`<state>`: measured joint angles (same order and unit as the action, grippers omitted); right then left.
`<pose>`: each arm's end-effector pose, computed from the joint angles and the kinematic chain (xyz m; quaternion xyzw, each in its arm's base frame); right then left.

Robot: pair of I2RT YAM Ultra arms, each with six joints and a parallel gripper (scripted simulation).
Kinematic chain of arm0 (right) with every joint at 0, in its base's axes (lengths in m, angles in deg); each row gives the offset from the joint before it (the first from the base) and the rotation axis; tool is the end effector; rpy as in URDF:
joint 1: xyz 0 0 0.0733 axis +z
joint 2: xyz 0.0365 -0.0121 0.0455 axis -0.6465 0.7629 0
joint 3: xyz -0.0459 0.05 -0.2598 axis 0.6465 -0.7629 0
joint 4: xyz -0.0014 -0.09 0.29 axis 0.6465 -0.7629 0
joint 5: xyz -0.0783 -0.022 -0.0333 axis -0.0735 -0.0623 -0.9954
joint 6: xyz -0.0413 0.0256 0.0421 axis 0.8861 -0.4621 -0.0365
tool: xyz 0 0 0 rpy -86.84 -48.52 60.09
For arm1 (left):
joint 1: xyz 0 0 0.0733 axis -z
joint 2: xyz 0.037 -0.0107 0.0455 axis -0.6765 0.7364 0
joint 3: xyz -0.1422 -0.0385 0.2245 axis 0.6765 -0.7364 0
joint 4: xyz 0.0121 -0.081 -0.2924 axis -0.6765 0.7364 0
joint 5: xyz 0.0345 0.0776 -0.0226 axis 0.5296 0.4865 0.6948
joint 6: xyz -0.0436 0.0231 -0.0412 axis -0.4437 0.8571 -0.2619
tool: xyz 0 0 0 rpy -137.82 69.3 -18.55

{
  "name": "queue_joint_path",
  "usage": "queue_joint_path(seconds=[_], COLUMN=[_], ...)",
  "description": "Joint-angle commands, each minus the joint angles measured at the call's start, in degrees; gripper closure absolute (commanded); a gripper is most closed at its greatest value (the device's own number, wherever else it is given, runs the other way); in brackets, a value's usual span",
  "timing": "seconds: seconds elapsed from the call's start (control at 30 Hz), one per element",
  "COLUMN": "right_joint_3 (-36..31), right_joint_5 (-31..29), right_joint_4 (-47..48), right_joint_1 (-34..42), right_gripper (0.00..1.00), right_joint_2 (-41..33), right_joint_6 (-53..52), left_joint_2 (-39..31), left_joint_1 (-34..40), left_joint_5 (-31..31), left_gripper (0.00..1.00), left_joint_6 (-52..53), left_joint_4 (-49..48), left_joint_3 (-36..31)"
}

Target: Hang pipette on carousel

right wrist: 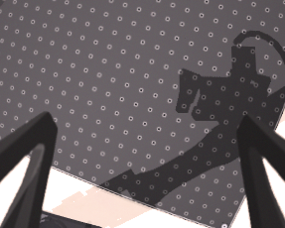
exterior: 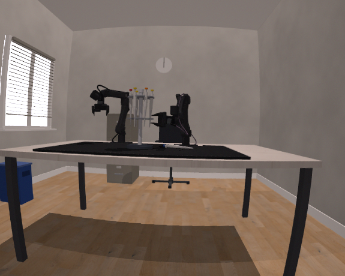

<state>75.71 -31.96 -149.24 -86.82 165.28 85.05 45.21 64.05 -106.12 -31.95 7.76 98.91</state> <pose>0.2242 -0.1926 0.3321 -0.0859 0.9264 0.0456 0.3636 0.3668 -0.1760 0.1594 -0.1902 0.6812 -0.6814 0.1882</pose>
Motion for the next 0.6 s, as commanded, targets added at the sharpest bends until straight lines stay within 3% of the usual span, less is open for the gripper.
queue_joint_path(seconds=[0.0,0.57], right_joint_3=[0.73,0.73], right_joint_5=[1.34,1.34], right_joint_4=[1.39,1.39], right_joint_1=[-0.58,-0.58], right_gripper=[0.00,0.00], right_joint_2=[-0.40,-0.40], right_joint_6=[0.39,0.39], left_joint_2=[-0.91,-0.42], left_joint_1=[-0.18,-0.03], left_joint_5=[-0.82,-0.35], left_gripper=[0.51,0.51], left_joint_6=[0.41,0.13], left_joint_4=[0.97,0.31], left_joint_3=[1.93,0.80])
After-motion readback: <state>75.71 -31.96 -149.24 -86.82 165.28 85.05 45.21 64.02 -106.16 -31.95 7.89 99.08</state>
